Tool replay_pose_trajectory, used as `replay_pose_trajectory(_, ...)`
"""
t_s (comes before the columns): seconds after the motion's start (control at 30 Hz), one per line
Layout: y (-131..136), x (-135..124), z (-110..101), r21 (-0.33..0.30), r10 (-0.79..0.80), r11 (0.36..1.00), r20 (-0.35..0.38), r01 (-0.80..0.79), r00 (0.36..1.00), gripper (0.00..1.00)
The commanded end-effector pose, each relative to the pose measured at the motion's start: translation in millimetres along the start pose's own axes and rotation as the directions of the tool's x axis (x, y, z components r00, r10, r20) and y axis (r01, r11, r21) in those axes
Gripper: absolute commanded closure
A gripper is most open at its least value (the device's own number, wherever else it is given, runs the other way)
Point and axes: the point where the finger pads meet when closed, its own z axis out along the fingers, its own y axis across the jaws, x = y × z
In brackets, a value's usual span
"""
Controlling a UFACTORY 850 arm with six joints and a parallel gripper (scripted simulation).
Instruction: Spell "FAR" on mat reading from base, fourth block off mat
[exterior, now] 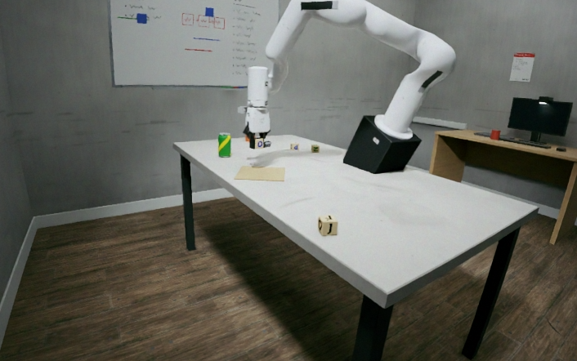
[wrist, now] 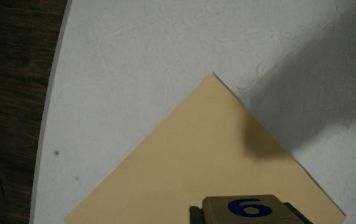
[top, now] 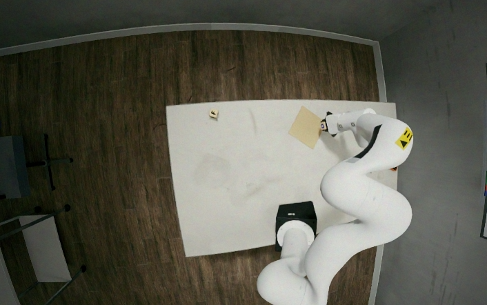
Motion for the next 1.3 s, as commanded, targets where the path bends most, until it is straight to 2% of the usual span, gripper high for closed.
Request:
replay_pose_trajectory(0.0, 31, 51, -1, -0.001, 0.081, 0.997, -0.001, -0.081, 0.997, 0.59)
replay_pose_trajectory(0.03, 39, 60, 0, -0.001, 0.096, 0.995, -0.001, -0.096, 0.995, 0.59)
replay_pose_trajectory(0.1, 39, 60, 0, -0.001, 0.096, 0.995, -0.001, -0.096, 0.995, 0.59)
replay_pose_trajectory(0.13, 60, 84, 0, -0.001, 0.142, 0.99, -0.001, -0.142, 0.99, 0.59)
replay_pose_trajectory(0.27, 89, 112, 2, -0.002, 0.197, 0.98, 0.0, -0.197, 0.98, 0.59)
replay_pose_trajectory(0.87, 91, 114, 5, -0.002, 0.201, 0.98, 0.0, -0.201, 0.98, 0.59)
replay_pose_trajectory(1.27, 91, 114, 38, -0.002, 0.201, 0.98, 0.0, -0.201, 0.98, 0.59)
